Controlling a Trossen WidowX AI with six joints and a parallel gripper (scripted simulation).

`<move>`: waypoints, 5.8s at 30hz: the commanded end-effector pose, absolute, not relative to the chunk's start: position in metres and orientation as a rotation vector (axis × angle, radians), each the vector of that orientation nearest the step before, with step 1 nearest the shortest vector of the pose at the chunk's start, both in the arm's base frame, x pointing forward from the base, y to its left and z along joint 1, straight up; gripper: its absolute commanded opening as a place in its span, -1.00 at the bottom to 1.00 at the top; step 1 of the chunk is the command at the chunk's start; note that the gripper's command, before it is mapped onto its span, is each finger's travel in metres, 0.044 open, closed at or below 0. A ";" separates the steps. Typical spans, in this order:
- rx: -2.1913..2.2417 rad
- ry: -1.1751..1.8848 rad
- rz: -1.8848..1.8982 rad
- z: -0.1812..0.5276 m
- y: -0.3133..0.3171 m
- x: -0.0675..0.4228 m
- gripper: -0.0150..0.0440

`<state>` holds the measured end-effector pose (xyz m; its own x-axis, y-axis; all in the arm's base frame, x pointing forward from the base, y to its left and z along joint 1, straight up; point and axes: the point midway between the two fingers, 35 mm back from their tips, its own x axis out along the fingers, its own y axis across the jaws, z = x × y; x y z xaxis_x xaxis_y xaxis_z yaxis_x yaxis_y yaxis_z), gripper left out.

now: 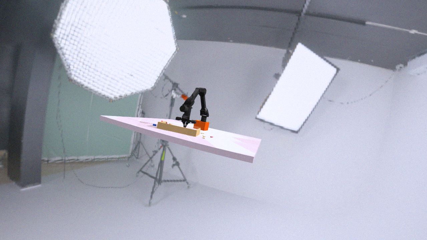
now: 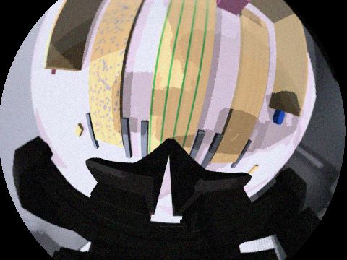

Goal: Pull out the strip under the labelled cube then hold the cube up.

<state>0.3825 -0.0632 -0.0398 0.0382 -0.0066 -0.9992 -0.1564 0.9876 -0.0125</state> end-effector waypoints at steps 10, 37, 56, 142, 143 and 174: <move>-0.128 1.532 0.112 -0.044 -0.063 0.382 -0.49; -0.128 1.533 0.112 -0.046 -0.065 0.368 -0.49; -0.128 1.536 0.112 -0.048 -0.069 0.341 -0.49; -0.129 1.544 0.111 -0.053 -0.083 0.237 -0.49; -0.129 1.544 0.111 -0.053 -0.083 0.236 -0.49; -0.129 1.547 0.111 -0.054 -0.087 0.207 -0.49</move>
<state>0.2236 -0.0896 -0.0483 0.0623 -0.0181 -0.9979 -0.1527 0.9879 -0.0274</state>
